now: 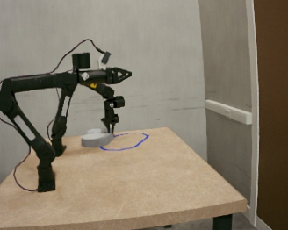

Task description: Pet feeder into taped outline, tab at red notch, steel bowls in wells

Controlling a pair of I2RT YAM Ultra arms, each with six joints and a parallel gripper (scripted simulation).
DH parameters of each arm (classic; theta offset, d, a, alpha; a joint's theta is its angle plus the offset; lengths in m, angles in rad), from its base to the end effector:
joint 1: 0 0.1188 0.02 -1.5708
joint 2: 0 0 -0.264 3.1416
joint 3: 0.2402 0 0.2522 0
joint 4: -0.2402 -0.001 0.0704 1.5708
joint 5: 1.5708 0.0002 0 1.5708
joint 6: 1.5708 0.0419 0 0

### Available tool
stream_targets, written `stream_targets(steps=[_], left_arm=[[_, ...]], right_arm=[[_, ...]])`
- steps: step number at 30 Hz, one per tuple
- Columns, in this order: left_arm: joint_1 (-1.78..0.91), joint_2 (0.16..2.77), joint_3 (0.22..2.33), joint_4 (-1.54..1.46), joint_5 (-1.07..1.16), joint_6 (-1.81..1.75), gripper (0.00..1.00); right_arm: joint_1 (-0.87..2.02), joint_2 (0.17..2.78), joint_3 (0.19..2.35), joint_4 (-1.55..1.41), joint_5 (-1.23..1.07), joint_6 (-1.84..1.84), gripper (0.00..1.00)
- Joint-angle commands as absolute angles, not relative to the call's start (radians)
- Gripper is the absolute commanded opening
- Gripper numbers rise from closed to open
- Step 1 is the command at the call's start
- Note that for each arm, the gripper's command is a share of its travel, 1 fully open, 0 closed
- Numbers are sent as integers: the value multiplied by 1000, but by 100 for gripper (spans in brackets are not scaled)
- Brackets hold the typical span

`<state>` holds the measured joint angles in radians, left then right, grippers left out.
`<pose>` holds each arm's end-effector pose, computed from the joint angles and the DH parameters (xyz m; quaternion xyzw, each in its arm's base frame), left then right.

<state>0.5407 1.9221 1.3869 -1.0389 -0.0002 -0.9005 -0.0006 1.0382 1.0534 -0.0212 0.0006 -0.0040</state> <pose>0.3009 0.1818 0.1811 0.6598 -0.7514 -0.0004 0.0016 0.2423 0.0008 0.4091 -0.0010 0.7092 -0.0018 0.7050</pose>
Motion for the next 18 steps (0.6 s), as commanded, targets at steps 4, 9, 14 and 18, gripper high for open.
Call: stream_targets(steps=[4, 9, 14, 18], left_arm=[[560, 1967, 1460, -1062, 6, -1049, 16], [567, 1995, 1499, -1073, 8, -1130, 16], [575, 2009, 1520, -1078, 10, -1179, 16], [578, 2029, 1549, -1087, 2, -1239, 16]], right_arm=[[9, 1014, 1086, -22, 9, 6, 100], [9, 1014, 1086, -22, 9, 6, 100], [9, 1014, 1086, -22, 9, 6, 100], [9, 1014, 1086, -22, 9, 6, 100]])
